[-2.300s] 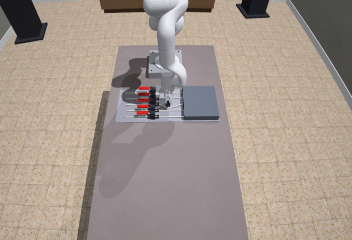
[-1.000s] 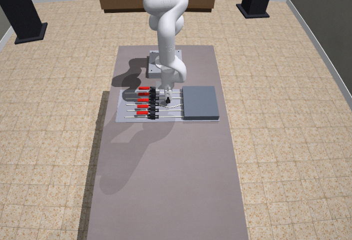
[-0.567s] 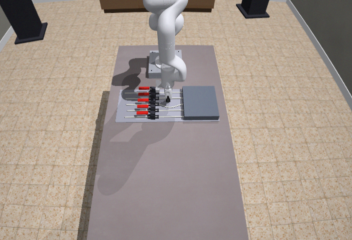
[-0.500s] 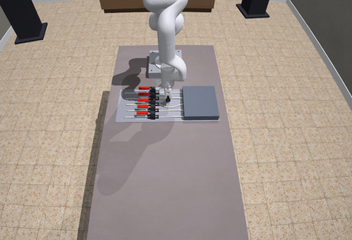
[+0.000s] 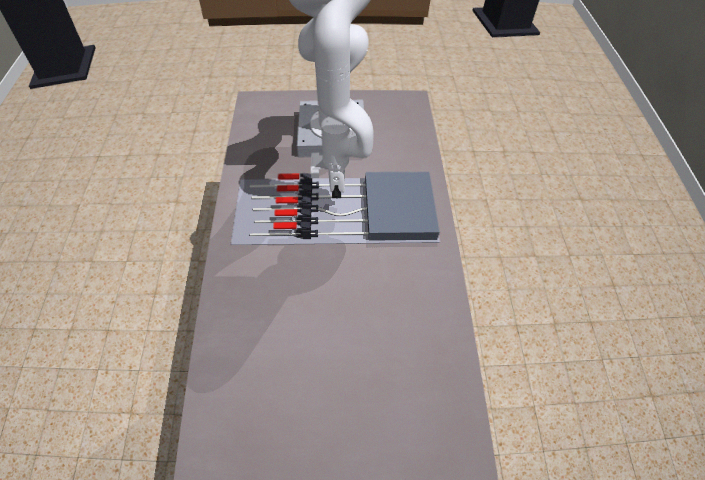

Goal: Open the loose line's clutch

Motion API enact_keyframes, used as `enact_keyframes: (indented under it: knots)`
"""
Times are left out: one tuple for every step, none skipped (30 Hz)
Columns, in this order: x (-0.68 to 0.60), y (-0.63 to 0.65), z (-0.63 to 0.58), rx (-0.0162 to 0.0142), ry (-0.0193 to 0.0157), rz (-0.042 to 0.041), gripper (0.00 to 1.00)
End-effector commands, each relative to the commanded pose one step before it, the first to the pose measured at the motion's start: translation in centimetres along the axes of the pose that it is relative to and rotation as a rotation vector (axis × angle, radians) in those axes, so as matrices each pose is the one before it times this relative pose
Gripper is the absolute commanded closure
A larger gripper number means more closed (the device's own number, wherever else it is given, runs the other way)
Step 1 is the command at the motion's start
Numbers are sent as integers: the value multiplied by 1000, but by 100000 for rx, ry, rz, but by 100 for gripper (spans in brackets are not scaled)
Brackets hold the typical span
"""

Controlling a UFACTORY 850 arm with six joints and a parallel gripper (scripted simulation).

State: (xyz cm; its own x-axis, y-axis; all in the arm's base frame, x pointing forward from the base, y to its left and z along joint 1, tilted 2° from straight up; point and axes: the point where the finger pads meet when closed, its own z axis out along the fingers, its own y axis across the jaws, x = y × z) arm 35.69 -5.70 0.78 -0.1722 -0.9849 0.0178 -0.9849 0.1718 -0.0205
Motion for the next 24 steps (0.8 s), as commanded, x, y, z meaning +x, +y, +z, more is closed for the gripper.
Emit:
enact_keyframes:
  knots:
    - [8,-52,-488,-141,647,-38,100]
    - [2,0,-117,-2,8,0,100]
    - [-1,0,-121,1,-6,0,100]
    - [-5,-1,-125,5,-21,0,100]
    - [5,1,-86,-5,22,0,100]
    - [3,1,-87,-4,14,0,100]
    - [1,0,-89,-1,3,0,100]
    - [-2,0,-92,2,-9,0,100]
    - [-5,-1,-94,6,-21,0,100]
    - [2,0,-72,-2,8,0,100]
    - [5,1,-62,-6,20,0,100]
    - [3,1,-64,-4,12,0,100]
    - [1,1,-65,-2,4,0,100]
    - [-1,0,-66,0,-4,0,100]
    - [0,0,0,0,0,0,100]
    - [0,0,0,0,0,0,100]
    - [-3,-1,-67,3,-12,0,100]
    - [-5,-1,-68,7,-21,0,100]
    - [-2,-1,-60,5,-8,0,100]
    - [5,1,-47,-4,22,0,100]
    - [4,1,-48,-4,16,0,100]
    - [3,1,-48,-3,11,0,100]
    - [1,0,-48,-2,6,0,100]
    - [0,0,-49,-1,0,0,100]
